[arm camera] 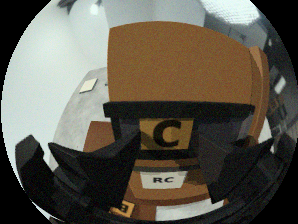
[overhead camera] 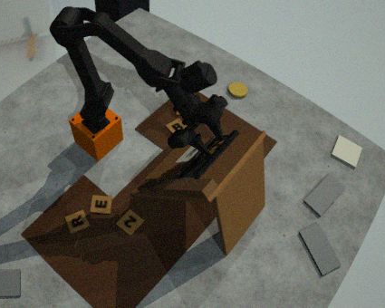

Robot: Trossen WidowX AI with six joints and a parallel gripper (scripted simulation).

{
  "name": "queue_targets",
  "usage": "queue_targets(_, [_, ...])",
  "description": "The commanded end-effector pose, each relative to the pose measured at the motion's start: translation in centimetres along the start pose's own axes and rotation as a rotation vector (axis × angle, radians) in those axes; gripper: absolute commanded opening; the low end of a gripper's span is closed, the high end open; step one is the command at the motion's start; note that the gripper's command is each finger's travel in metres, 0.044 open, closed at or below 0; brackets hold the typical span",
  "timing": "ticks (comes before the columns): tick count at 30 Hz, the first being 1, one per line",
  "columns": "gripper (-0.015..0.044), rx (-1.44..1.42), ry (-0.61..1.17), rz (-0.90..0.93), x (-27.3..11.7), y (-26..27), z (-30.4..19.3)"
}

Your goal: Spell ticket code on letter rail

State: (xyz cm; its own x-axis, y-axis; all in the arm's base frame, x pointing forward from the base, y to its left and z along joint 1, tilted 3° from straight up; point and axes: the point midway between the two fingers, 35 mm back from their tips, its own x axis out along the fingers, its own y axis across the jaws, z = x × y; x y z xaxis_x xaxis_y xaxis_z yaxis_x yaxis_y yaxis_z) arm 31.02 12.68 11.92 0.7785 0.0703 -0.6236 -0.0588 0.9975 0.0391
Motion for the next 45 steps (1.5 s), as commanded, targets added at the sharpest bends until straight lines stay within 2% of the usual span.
queue_targets(1, [0.0,-0.003,-0.003,0.006,0.0,-0.2,0.1])
queue_targets(45, [0.0,-0.005,-0.004,0.004,0.0,-2.7,0.1])
